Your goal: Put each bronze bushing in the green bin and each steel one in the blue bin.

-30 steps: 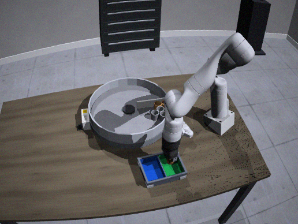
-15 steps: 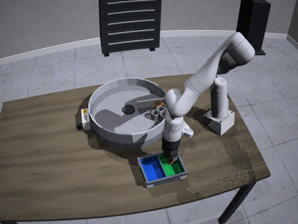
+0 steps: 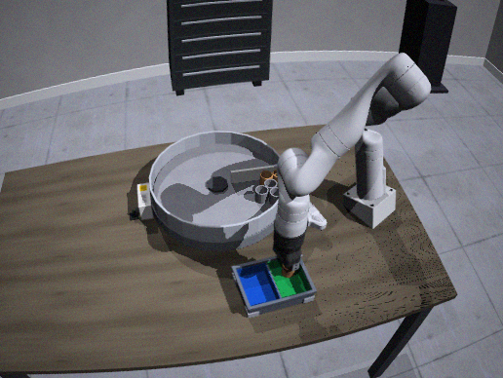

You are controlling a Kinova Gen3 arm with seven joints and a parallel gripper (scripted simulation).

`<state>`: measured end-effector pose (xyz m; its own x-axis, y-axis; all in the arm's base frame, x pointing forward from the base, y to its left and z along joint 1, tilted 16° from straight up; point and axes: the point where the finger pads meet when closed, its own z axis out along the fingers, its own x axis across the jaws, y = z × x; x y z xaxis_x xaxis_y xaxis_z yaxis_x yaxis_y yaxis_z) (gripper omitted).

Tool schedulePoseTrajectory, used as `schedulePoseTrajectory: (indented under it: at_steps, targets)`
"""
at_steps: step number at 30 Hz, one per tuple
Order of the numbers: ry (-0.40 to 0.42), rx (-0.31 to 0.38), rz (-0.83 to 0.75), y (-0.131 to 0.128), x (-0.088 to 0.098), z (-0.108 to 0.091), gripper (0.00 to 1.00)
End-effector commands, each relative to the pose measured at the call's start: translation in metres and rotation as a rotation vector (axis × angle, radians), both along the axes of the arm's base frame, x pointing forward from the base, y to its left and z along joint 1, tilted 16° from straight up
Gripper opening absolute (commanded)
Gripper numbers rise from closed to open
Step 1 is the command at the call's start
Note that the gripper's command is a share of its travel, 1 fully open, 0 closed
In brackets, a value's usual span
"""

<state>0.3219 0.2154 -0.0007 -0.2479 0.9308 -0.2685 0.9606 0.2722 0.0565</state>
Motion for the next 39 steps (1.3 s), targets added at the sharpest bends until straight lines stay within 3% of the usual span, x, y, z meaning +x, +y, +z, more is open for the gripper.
schedulePoseTrajectory:
  at_steps: [1,5,10,13,15,17,20,39]
  targets:
    - [-0.001,0.003,0.002,0.001,0.0,0.001,0.47]
    - [-0.001,0.003,0.002,0.001,0.0,0.001,0.47]
    - [-0.001,0.002,0.002,0.015,-0.007,0.058,0.47]
    - [-0.001,0.002,0.002,0.015,-0.007,0.058,0.47]
    - [-0.001,0.003,0.002,0.021,-0.01,0.08,0.47]
    - [-0.001,0.003,0.002,0.021,-0.01,0.08,0.47]
    - [-0.001,0.003,0.002,0.03,-0.015,0.114,0.47]
    - [-0.001,0.001,0.0,0.029,-0.014,0.114,0.47]
